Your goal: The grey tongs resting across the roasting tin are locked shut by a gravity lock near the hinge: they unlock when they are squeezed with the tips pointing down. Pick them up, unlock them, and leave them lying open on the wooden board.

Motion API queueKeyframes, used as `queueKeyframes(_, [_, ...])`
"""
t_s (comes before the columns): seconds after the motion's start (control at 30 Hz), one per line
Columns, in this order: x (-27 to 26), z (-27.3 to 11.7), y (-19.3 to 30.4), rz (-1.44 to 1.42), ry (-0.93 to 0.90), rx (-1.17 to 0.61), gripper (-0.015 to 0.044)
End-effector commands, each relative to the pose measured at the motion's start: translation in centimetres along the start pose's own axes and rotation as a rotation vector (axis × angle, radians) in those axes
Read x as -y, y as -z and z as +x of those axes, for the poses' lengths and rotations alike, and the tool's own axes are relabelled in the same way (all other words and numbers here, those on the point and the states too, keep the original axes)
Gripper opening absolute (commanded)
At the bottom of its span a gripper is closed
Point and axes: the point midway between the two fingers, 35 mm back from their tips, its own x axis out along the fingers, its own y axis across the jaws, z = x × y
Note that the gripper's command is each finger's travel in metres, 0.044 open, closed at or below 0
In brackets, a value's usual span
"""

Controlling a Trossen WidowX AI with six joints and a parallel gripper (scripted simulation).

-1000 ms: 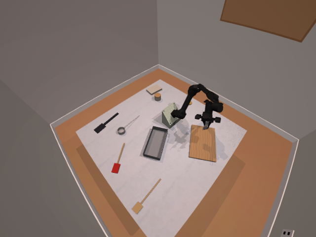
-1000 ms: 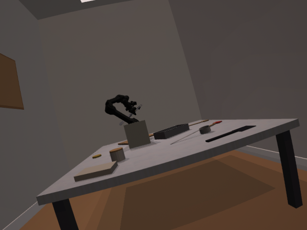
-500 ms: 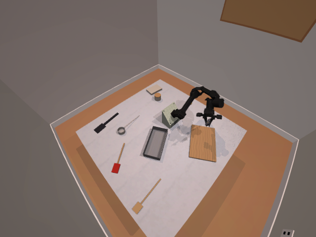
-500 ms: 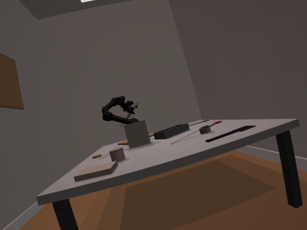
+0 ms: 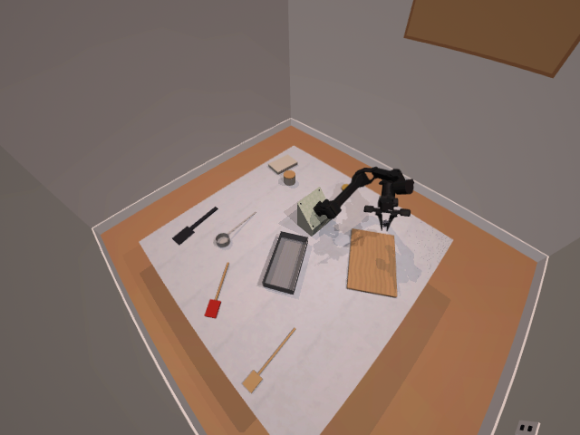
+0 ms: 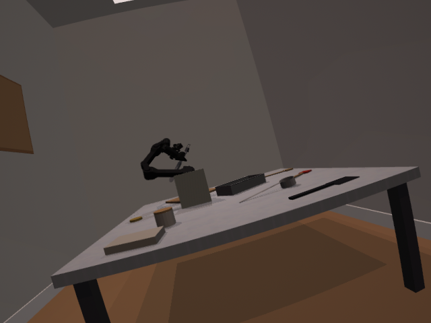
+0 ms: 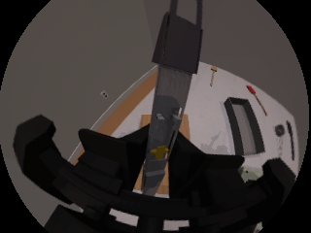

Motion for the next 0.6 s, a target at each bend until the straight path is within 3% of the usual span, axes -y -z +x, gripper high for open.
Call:
queueKeyframes(0.0, [-0.4, 0.0, 0.5, -0.034, 0.001, 0.043, -0.0150])
queueKeyframes(0.57, [-1.3, 1.2, 3.1, -0.159, 0.038, 0.189, -0.0150])
